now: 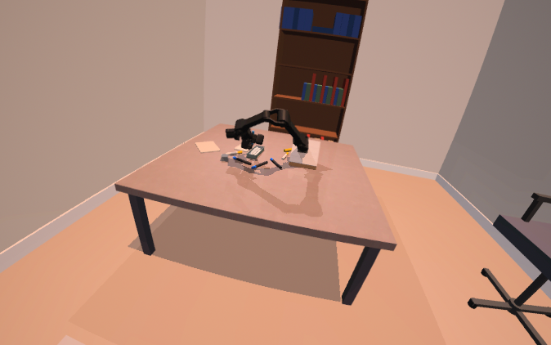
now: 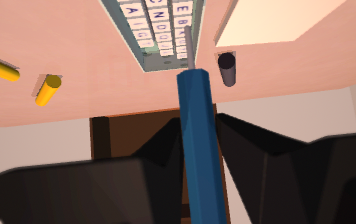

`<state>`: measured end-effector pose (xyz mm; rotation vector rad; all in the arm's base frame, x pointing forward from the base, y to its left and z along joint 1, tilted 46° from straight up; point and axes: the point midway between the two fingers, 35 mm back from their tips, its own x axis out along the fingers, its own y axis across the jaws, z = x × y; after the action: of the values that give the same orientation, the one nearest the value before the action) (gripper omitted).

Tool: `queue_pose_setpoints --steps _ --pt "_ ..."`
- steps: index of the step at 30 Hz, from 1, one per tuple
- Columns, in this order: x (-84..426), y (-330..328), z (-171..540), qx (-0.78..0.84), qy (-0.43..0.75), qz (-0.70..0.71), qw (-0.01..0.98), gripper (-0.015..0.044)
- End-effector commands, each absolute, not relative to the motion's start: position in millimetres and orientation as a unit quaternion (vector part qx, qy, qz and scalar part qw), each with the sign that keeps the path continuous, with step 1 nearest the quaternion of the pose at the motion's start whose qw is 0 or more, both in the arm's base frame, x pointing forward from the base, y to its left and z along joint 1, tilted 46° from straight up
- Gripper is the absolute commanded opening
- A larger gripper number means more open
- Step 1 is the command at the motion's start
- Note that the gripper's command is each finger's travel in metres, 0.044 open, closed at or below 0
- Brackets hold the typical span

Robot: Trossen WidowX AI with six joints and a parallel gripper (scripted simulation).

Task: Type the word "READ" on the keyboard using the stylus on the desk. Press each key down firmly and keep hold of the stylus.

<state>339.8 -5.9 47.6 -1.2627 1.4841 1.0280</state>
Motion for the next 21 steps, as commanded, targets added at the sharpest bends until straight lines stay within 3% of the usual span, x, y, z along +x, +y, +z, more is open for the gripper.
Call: queue_pose_setpoints --steps 1,21 --pt "339.0 -10.5 43.7 -0.512 0.601 0.416 0.451 0.0" --pt "338.0 -17.9 13.4 -0.516 0.6 0.415 0.45 0.0"
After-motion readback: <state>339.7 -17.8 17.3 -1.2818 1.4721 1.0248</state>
